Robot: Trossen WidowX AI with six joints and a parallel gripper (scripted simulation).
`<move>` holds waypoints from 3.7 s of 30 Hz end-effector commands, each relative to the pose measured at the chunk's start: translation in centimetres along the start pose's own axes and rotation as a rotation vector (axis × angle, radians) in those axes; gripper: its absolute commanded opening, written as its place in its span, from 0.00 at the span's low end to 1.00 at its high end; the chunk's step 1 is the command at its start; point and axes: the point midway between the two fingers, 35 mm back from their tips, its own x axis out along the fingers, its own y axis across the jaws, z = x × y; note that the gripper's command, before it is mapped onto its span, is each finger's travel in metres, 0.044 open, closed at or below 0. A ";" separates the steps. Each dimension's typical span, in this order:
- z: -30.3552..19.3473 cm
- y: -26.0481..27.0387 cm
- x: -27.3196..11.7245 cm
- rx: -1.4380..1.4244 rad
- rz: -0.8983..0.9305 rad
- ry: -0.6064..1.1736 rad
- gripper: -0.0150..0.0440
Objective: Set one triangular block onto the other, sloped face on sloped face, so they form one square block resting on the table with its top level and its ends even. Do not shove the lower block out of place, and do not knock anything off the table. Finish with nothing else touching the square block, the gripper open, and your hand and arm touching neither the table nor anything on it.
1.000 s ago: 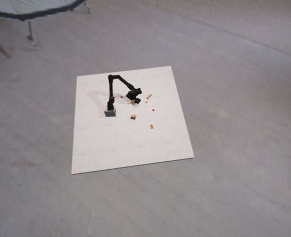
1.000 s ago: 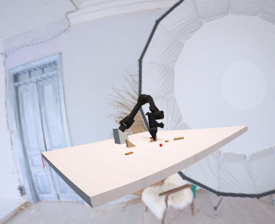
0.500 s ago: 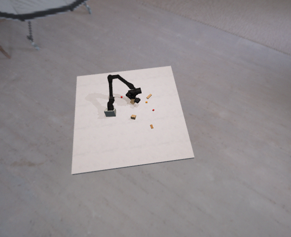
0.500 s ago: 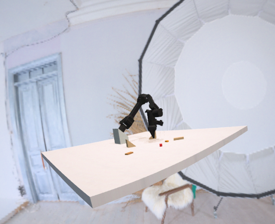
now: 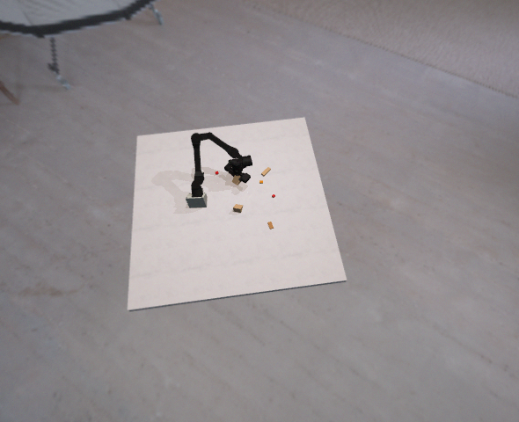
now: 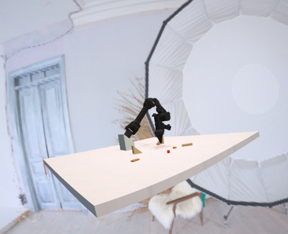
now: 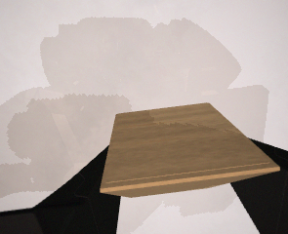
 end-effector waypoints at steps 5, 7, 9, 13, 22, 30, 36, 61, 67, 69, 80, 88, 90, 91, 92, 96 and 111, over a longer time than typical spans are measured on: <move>0.0 0.0 0.0 0.140 0.002 0.001 0.25; 0.0 0.0 0.0 0.199 0.002 0.000 0.25; 0.0 0.0 0.0 0.247 0.002 0.000 0.25; 0.0 0.0 0.0 0.356 0.003 0.000 0.25; -0.1 -0.1 0.0 0.592 0.004 0.000 0.25; -0.1 -0.1 0.0 0.796 0.005 -0.001 0.25; -0.1 -0.1 0.0 0.954 0.006 -0.001 0.25; -0.2 -0.1 0.0 1.635 0.010 -0.003 0.25; -0.2 -0.1 0.0 1.796 0.011 -0.003 0.25; -0.2 -0.1 0.0 1.837 0.011 -0.003 0.25; -0.2 -0.1 0.0 1.843 0.011 -0.003 0.25; -0.2 -0.1 0.0 1.843 0.011 -0.003 0.25; -0.2 -0.1 0.0 1.843 0.011 -0.003 0.25; -0.2 -0.1 0.0 1.843 0.011 -0.003 0.25; -0.2 -0.1 0.0 1.843 0.011 -0.003 0.25; -0.2 -0.1 0.0 1.843 0.011 -0.003 0.25; -0.2 -0.1 0.0 1.843 0.011 -0.003 0.25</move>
